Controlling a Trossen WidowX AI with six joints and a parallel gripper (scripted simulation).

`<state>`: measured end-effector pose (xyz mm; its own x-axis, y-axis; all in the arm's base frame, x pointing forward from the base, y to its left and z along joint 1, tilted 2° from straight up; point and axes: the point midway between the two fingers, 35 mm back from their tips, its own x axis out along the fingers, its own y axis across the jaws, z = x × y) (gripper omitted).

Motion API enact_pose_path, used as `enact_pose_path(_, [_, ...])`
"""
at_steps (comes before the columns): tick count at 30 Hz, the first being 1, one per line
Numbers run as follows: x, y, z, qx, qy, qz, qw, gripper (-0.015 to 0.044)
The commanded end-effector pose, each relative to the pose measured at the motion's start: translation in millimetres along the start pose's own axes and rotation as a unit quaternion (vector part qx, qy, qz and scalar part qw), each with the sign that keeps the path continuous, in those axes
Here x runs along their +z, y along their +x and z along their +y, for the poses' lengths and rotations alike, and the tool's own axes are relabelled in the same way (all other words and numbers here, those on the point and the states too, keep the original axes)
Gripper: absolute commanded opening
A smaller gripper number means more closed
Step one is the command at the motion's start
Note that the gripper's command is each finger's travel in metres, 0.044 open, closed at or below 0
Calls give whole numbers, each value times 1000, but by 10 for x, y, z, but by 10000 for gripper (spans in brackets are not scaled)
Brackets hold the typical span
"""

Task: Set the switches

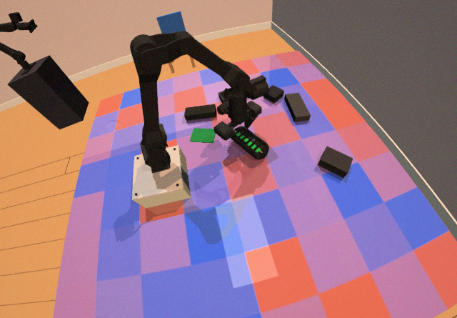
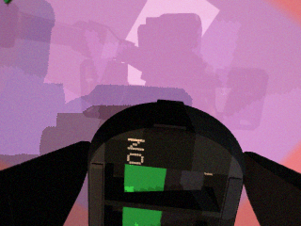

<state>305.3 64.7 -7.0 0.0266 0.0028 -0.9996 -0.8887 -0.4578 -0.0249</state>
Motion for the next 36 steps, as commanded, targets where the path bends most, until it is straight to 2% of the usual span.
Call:
enact_pose_path(1, [-40, -32, -101, -13, -2, 5, 1000, 0])
enact_pose_path(36, [-109, -39, -243, -14, -2, 5, 1000, 0])
